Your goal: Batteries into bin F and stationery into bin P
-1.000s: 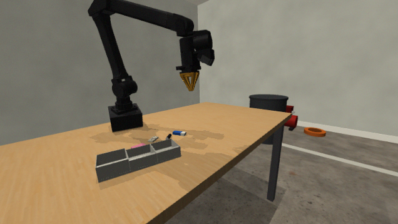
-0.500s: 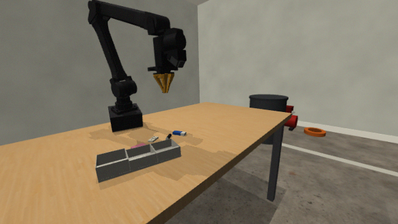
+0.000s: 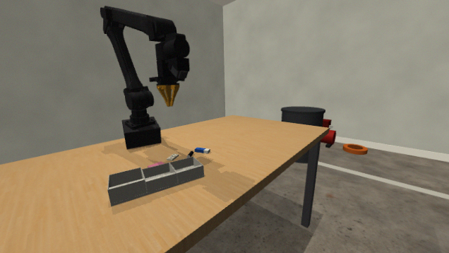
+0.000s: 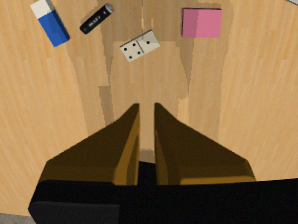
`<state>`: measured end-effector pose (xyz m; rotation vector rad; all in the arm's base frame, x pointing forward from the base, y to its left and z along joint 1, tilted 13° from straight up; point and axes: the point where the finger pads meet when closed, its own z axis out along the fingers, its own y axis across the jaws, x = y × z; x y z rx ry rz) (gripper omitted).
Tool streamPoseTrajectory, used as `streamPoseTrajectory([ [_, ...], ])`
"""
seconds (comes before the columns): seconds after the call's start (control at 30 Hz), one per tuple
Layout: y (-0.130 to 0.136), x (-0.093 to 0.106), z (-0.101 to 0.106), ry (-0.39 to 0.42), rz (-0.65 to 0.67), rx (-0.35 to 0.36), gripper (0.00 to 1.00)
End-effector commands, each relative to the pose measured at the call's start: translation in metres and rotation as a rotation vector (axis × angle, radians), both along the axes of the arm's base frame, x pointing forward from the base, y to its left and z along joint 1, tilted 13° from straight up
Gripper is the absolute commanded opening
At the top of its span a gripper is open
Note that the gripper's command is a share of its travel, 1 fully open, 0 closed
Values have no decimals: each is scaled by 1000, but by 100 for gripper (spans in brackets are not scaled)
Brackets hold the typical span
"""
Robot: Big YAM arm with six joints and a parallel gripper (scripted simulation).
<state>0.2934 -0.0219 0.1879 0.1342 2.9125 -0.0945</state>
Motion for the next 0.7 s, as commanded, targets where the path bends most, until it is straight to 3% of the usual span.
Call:
streamPoseTrajectory([
  [0.0,-2,16,19,-45,9,-5,8],
  [0.67,4,20,26,-56,-1,-1,8],
])
